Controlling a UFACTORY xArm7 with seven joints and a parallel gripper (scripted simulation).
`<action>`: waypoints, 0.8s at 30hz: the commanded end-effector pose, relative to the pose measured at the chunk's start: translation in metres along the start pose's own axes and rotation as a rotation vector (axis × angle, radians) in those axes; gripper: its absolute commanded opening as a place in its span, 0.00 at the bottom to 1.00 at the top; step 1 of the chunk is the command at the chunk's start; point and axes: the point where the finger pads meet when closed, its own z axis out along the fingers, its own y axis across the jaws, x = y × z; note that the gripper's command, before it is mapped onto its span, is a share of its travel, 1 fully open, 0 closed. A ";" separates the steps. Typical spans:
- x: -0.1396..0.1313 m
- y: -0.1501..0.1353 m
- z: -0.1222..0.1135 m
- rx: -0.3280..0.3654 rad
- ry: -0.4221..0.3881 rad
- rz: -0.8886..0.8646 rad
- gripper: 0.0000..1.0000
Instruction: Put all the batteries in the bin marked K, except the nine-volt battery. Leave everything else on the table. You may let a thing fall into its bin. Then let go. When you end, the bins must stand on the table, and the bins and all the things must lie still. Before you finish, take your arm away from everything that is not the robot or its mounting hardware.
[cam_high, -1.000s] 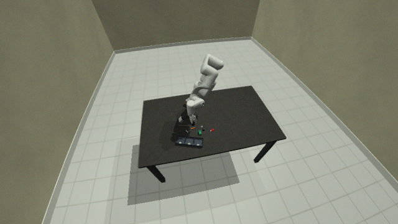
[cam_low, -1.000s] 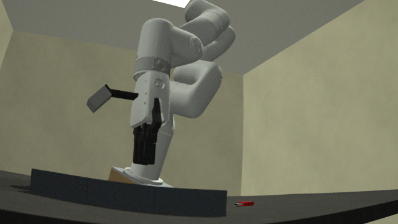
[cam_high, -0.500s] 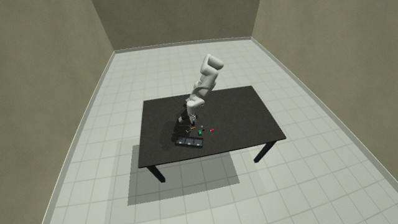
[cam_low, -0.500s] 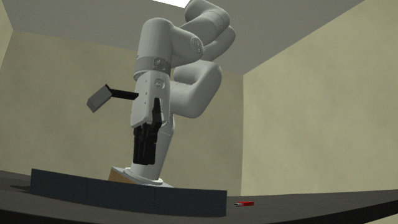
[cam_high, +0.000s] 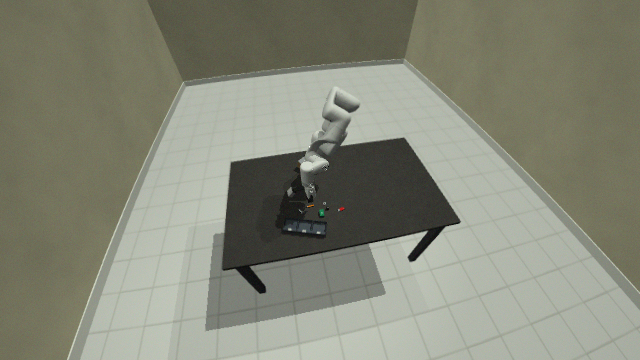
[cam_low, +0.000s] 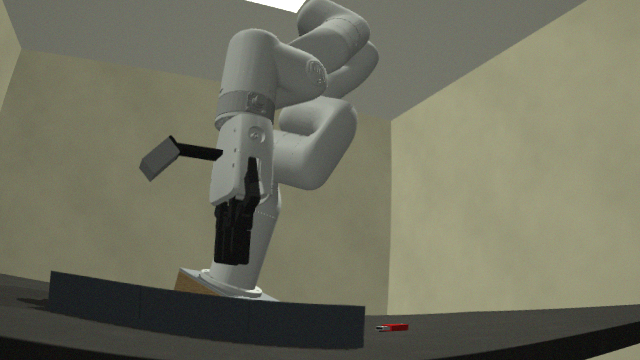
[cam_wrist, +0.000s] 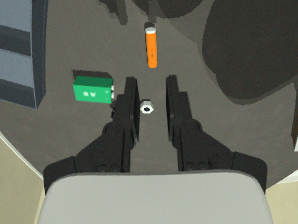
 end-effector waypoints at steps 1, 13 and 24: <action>0.001 -0.001 0.007 0.002 0.002 0.000 0.23; 0.001 -0.001 0.047 0.002 0.002 0.000 0.23; 0.003 -0.003 0.057 0.002 0.002 0.000 0.23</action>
